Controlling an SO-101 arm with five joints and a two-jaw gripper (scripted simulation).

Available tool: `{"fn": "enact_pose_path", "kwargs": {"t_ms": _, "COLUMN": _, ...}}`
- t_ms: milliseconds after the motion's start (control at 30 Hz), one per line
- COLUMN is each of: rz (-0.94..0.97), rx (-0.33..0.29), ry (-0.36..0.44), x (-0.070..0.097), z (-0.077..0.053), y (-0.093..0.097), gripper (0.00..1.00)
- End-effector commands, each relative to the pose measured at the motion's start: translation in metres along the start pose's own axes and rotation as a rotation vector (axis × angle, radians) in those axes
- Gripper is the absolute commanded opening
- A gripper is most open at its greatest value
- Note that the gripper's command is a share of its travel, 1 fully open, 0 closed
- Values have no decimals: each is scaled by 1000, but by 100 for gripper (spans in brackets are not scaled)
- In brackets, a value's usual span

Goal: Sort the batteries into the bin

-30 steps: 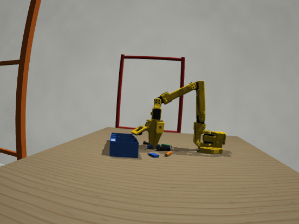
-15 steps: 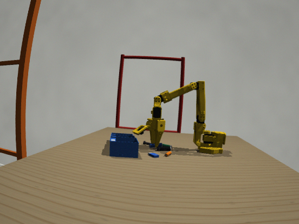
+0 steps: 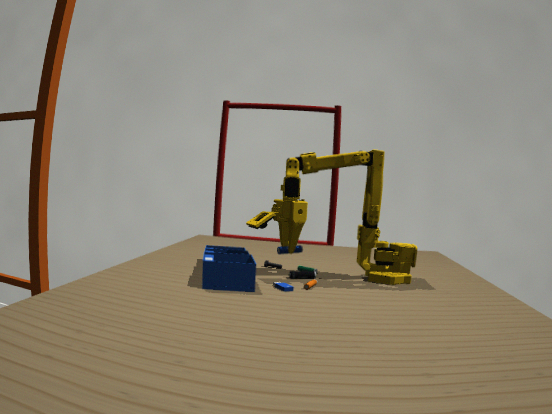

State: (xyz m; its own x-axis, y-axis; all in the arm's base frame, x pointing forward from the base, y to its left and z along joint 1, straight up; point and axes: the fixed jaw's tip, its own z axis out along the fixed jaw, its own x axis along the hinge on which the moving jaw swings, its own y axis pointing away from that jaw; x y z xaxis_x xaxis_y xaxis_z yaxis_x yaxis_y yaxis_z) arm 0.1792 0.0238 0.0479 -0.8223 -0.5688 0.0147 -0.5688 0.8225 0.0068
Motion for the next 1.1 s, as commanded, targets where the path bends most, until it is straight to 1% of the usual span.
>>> {"fn": "enact_pose_path", "kwargs": {"t_ms": 0, "rz": -6, "rx": 32, "ry": -59, "x": -6, "z": -13, "y": -4, "gripper": 0}}
{"fn": "enact_pose_path", "kwargs": {"t_ms": 100, "rz": 6, "rx": 36, "ry": -66, "x": -8, "z": -14, "y": -6, "gripper": 0}}
{"fn": "enact_pose_path", "kwargs": {"t_ms": 200, "rz": 67, "rx": 55, "ry": -103, "x": -16, "z": -19, "y": -15, "gripper": 0}}
{"fn": "enact_pose_path", "kwargs": {"t_ms": 267, "rz": 67, "rx": 55, "ry": -103, "x": -16, "z": -19, "y": -15, "gripper": 0}}
{"fn": "enact_pose_path", "kwargs": {"t_ms": 433, "rz": 238, "rx": 103, "ry": -208, "x": -35, "z": -34, "y": -40, "gripper": 0}}
{"fn": "enact_pose_path", "kwargs": {"t_ms": 567, "rz": 329, "rx": 127, "ry": -267, "x": -43, "z": -42, "y": -54, "gripper": 0}}
{"fn": "enact_pose_path", "kwargs": {"t_ms": 833, "rz": 353, "rx": 133, "ry": -284, "x": -46, "z": -43, "y": -58, "gripper": 0}}
{"fn": "enact_pose_path", "kwargs": {"t_ms": 867, "rz": 366, "rx": 137, "ry": -296, "x": -48, "z": -43, "y": -60, "gripper": 0}}
{"fn": "enact_pose_path", "kwargs": {"t_ms": 967, "rz": 439, "rx": 157, "ry": -358, "x": -57, "z": -44, "y": -72, "gripper": 0}}
{"fn": "enact_pose_path", "kwargs": {"t_ms": 1067, "rz": 536, "rx": 180, "ry": -447, "x": -69, "z": -45, "y": -88, "gripper": 0}}
